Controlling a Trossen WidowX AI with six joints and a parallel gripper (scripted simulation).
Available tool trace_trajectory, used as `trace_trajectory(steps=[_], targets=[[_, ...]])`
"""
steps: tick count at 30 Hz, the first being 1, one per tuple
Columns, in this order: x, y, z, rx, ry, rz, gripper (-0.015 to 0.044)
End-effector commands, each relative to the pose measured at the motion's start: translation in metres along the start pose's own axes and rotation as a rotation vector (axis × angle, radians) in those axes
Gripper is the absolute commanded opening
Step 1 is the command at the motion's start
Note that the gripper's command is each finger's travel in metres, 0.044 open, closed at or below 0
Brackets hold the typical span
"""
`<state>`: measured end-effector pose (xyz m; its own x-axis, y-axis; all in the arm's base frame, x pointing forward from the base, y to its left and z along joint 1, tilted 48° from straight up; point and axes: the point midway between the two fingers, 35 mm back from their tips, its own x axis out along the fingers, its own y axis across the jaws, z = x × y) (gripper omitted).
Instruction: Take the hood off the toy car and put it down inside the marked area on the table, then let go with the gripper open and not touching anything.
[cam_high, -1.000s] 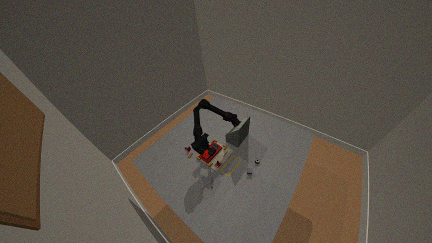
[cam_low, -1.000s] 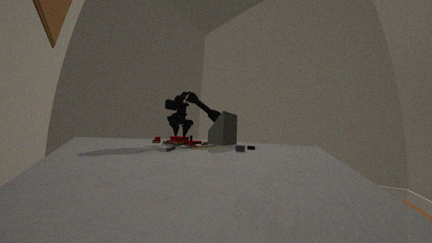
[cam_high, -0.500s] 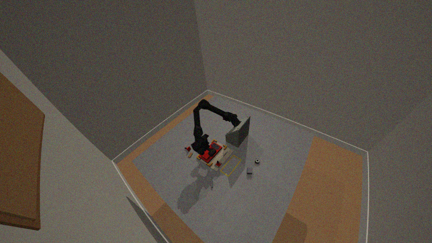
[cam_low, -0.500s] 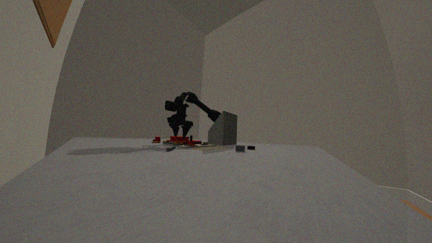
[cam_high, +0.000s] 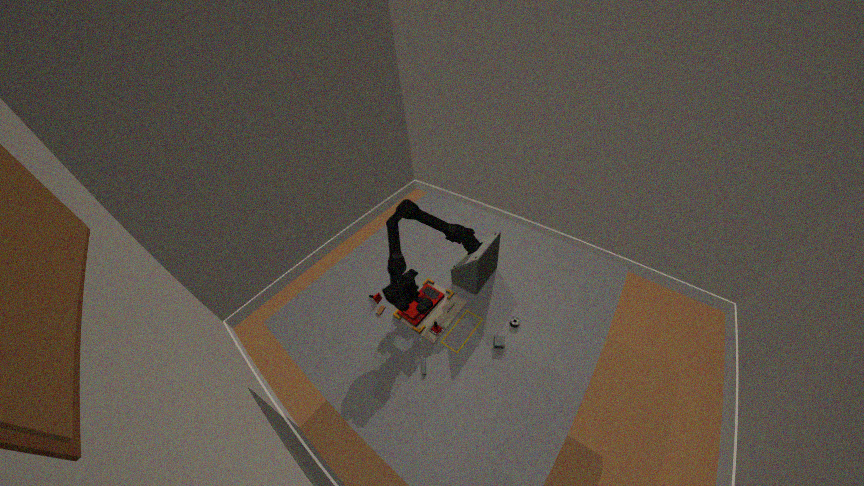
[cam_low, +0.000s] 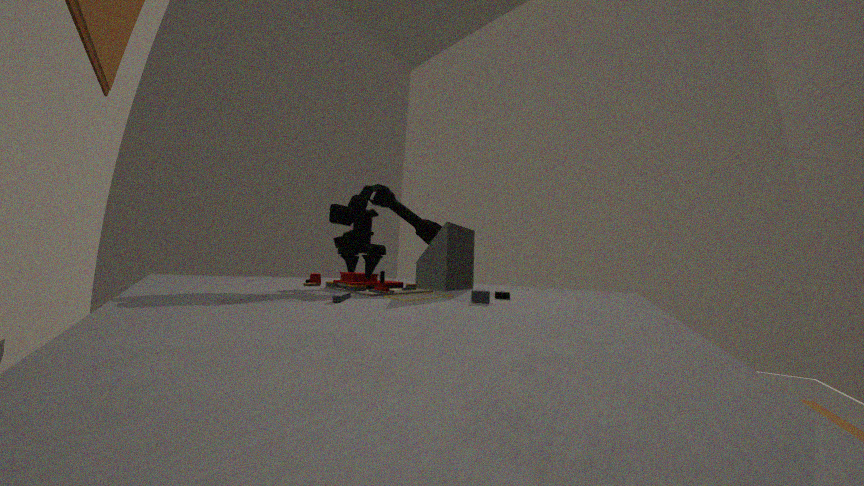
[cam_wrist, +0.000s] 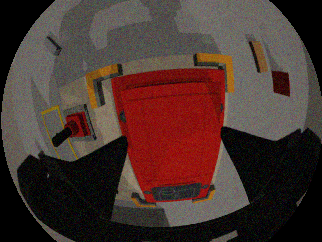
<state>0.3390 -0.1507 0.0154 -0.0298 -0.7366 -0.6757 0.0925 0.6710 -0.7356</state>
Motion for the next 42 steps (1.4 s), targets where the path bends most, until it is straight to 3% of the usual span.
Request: trace_trajectory(steps=[1,4,13,24,42], targets=[[0.000,0.000,0.000,0.000,0.000,0.000,0.0414],[0.000,0.000,0.000,0.000,0.000,0.000,0.0335],[0.000,0.000,0.000,0.000,0.000,0.000,0.0275],[-0.005,0.000,0.000,0.000,0.000,0.001,0.0000],[-0.017,0.001,0.000,0.000,0.000,0.002,0.0000]])
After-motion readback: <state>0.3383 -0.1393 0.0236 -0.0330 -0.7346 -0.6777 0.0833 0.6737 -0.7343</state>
